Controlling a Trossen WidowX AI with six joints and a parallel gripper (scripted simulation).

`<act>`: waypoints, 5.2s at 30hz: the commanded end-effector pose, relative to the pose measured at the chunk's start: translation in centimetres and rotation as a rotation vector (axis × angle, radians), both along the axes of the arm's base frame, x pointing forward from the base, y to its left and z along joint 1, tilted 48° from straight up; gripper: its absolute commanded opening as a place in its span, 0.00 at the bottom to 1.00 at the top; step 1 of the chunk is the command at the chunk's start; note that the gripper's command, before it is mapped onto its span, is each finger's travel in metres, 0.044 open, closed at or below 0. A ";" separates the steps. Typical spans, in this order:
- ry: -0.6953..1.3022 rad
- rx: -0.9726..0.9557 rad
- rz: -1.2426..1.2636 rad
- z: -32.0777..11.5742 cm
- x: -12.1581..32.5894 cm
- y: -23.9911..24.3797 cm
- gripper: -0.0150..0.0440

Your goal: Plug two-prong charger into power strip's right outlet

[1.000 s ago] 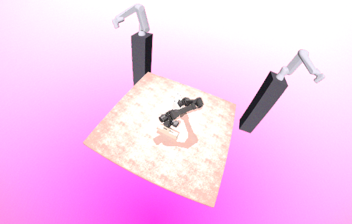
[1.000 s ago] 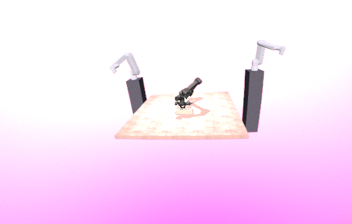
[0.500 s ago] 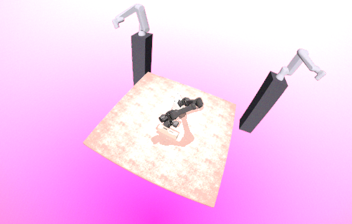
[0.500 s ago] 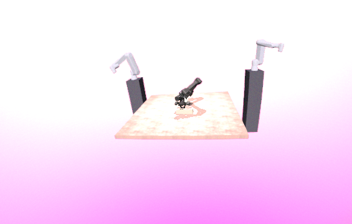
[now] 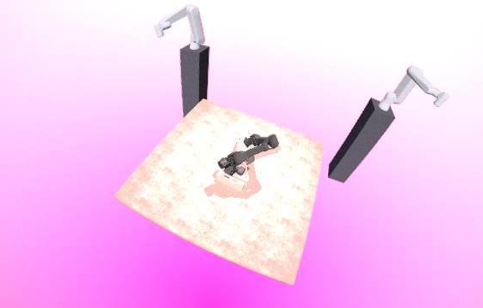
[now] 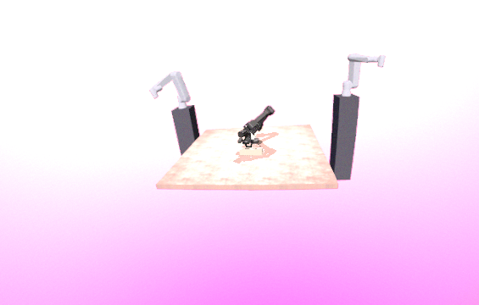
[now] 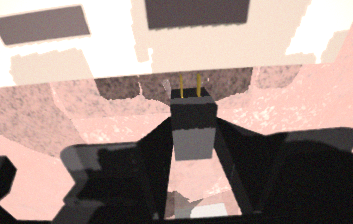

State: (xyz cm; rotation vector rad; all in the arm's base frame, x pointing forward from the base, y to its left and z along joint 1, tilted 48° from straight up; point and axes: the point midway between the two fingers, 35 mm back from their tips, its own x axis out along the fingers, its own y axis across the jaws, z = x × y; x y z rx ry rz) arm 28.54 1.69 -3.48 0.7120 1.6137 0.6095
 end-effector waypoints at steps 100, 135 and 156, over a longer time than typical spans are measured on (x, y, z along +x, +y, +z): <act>0.000 0.003 -0.004 -0.1 2.2 -0.1 0.25; -0.001 0.003 -0.004 -0.2 3.5 -0.1 0.25; -0.001 0.003 -0.004 -0.2 3.2 -0.1 0.25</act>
